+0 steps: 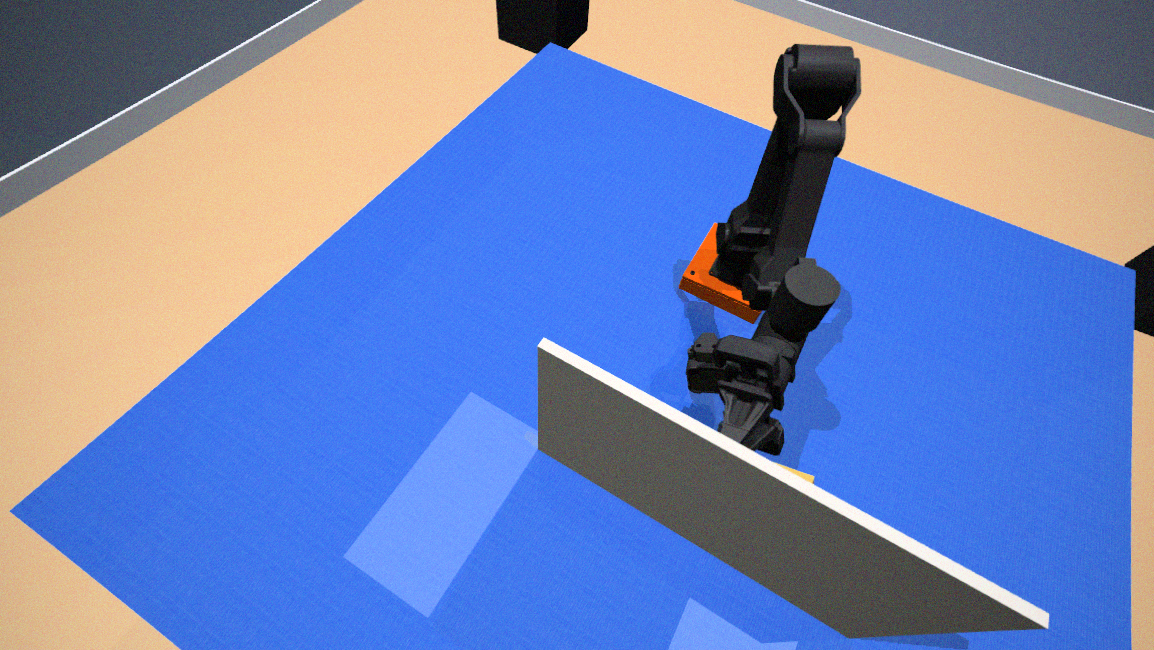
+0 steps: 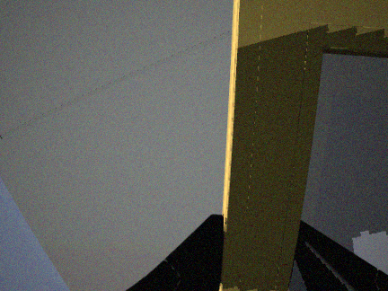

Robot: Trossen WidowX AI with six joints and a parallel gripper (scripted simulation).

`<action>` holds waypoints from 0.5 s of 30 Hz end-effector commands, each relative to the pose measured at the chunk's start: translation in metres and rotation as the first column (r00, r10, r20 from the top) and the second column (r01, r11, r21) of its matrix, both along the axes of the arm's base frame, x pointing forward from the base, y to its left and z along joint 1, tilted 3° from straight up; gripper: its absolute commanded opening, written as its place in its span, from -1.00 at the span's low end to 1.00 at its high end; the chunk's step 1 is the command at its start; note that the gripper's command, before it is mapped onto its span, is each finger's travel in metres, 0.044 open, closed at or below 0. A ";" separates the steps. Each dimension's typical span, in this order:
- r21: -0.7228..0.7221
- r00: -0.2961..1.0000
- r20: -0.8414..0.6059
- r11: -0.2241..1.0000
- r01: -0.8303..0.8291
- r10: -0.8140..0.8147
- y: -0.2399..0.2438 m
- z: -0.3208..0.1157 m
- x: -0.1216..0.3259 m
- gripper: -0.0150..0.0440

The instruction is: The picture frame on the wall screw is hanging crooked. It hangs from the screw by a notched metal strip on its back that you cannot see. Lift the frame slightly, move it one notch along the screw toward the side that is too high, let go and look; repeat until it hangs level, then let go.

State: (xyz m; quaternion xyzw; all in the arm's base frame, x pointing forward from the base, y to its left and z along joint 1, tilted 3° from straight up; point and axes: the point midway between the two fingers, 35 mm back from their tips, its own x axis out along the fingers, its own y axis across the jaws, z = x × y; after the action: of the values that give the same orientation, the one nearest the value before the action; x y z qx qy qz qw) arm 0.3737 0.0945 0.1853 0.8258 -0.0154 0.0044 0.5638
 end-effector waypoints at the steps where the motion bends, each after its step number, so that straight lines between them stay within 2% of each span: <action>1: 0.008 1.000 0.010 1.000 0.001 -0.001 0.000 0.003 0.000 -0.49; 15: 0.008 1.000 0.010 1.000 0.001 -0.001 0.001 0.000 0.000 -0.49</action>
State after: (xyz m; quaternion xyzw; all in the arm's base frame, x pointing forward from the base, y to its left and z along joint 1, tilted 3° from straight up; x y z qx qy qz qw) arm 0.3741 0.0948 0.1849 0.8261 -0.0160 0.0057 0.5633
